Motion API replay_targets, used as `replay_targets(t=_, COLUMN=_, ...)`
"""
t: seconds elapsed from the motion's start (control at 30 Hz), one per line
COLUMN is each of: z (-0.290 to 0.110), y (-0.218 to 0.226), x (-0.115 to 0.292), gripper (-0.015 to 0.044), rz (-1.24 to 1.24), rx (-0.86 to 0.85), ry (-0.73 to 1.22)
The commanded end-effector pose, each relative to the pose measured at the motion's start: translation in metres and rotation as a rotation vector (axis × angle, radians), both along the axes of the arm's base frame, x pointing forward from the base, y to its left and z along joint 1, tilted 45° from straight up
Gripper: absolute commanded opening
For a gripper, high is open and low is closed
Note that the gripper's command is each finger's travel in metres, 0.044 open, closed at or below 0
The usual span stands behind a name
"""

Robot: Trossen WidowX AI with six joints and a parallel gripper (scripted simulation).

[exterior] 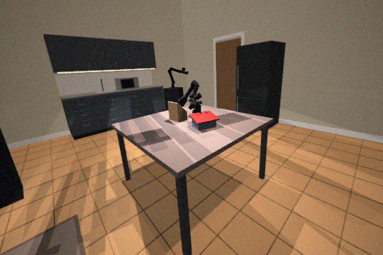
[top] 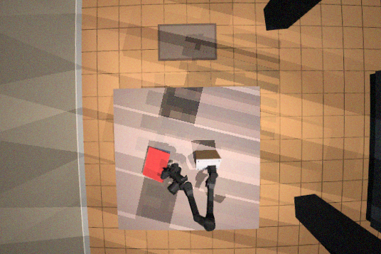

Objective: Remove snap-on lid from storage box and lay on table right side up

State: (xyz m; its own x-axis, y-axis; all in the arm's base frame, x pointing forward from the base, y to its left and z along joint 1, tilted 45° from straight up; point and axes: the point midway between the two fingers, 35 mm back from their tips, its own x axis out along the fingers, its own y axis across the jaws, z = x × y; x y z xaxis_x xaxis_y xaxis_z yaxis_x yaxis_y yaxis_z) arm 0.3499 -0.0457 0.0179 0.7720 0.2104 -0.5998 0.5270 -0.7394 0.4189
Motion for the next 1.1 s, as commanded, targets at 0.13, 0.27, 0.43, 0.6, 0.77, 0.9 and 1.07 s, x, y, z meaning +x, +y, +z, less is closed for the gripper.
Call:
replay_targets(t=0.13, z=0.009, y=-0.009, x=0.003, gripper=0.0000, rz=0.001, rx=-0.003, ry=-0.009)
replay_targets(t=0.27, z=0.012, y=-0.013, x=0.004, gripper=0.0000, rz=0.001, rx=-0.003, ry=-0.009)
replay_targets(t=0.43, z=0.017, y=-0.019, x=0.006, gripper=0.0000, rz=0.001, rx=-0.004, ry=-0.009)
replay_targets(t=0.6, z=0.021, y=-0.024, x=0.008, gripper=0.0000, rz=0.001, rx=-0.004, ry=-0.009)
replay_targets(t=0.77, z=0.025, y=-0.030, x=0.011, gripper=0.0000, rz=0.001, rx=-0.004, ry=-0.009)
replay_targets(t=0.9, z=0.028, y=-0.035, x=0.014, gripper=0.0000, rz=0.001, rx=-0.005, ry=-0.009)
replay_targets(t=1.07, z=0.032, y=-0.041, x=0.018, gripper=0.0000, rz=0.001, rx=-0.005, ry=-0.009)
